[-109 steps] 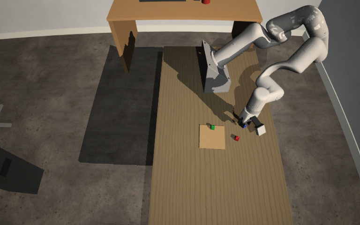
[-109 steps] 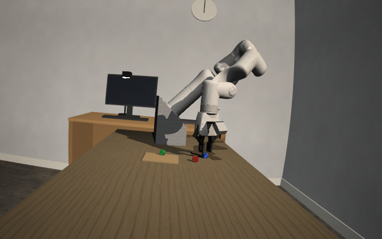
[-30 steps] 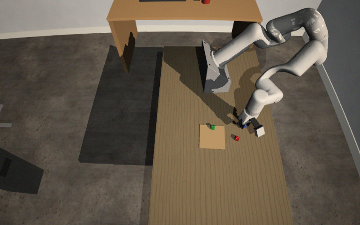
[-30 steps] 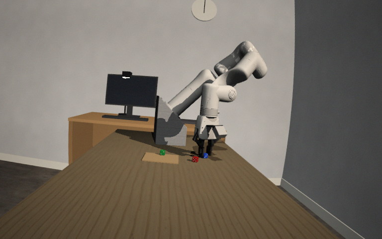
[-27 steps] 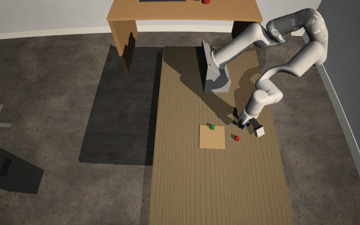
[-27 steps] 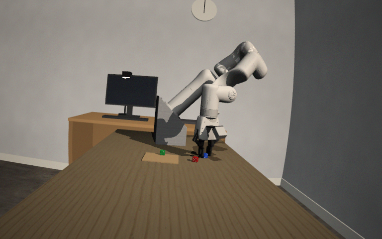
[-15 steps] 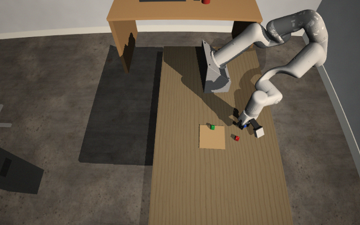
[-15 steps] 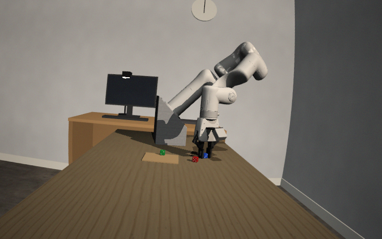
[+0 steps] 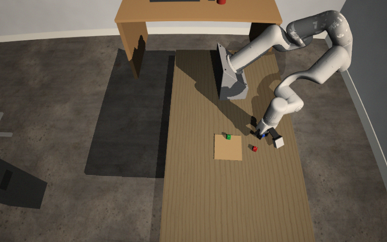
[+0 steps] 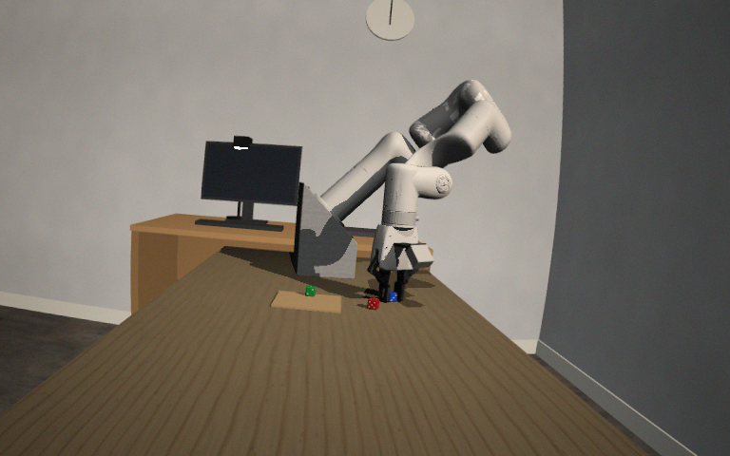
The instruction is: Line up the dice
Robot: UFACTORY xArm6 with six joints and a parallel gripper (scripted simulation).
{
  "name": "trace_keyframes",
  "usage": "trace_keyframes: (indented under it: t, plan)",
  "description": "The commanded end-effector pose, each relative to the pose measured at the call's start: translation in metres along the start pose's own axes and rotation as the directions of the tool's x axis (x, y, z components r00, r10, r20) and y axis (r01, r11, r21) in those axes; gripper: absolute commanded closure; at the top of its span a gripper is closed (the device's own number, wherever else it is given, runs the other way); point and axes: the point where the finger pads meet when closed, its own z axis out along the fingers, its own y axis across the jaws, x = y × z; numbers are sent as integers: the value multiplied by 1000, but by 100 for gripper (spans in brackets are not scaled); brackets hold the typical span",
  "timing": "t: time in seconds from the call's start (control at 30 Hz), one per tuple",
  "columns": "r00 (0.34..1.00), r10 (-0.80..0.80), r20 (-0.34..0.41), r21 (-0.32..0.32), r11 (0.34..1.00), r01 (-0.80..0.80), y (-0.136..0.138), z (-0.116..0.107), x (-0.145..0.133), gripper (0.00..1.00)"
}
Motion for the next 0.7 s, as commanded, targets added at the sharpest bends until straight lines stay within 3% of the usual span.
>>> trace_keyframes:
  t: [0.0,0.47,0.5,0.67]
  plan:
    - [1000,0,-2,-1,1000,0,0,-1,1,64]
    - [1000,0,-2,-1,1000,0,0,-1,1,64]
    - [1000,0,-2,-1,1000,0,0,-1,1,85]
    - [1000,0,-2,-1,1000,0,0,-1,1,85]
